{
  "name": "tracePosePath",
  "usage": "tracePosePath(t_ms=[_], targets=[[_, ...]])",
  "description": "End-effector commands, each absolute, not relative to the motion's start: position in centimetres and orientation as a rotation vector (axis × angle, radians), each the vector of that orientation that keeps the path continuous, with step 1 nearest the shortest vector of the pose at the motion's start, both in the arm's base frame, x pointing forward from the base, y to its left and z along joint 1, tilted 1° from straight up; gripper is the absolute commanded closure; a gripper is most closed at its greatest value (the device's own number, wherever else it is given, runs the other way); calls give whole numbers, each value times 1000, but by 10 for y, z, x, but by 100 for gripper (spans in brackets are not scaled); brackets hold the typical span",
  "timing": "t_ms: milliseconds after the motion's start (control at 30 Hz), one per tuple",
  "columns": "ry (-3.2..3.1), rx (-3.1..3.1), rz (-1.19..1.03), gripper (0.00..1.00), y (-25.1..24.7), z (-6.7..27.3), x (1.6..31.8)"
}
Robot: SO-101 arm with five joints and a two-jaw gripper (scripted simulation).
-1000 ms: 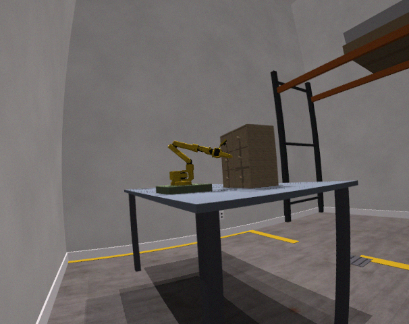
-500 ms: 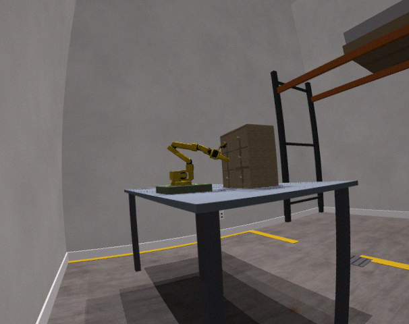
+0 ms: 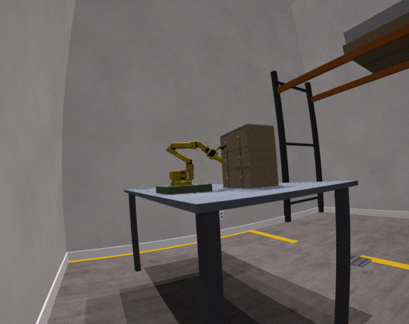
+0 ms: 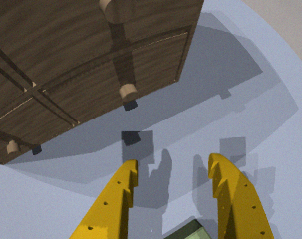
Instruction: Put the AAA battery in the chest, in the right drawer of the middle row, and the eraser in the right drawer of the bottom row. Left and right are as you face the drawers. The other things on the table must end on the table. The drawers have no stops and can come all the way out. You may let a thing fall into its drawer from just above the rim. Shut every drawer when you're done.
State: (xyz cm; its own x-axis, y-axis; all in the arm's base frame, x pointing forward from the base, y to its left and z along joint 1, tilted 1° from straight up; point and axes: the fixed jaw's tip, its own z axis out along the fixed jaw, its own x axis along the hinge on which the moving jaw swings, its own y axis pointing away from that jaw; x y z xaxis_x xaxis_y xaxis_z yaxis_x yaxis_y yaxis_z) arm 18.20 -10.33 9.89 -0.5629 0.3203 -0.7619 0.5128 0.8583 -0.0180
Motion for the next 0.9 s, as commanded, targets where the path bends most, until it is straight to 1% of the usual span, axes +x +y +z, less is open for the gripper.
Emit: tracePosePath(t_ms=[0,167,233,633,867], targets=[[2266,618,-299,79,-101,100,173],[2345,639,-277,79,-94,98,162],[2345,639,-277,79,-94,98,162],[2534,687,-218,79,-76,94,131],[2541,689,-215,79,-75,94,130]])
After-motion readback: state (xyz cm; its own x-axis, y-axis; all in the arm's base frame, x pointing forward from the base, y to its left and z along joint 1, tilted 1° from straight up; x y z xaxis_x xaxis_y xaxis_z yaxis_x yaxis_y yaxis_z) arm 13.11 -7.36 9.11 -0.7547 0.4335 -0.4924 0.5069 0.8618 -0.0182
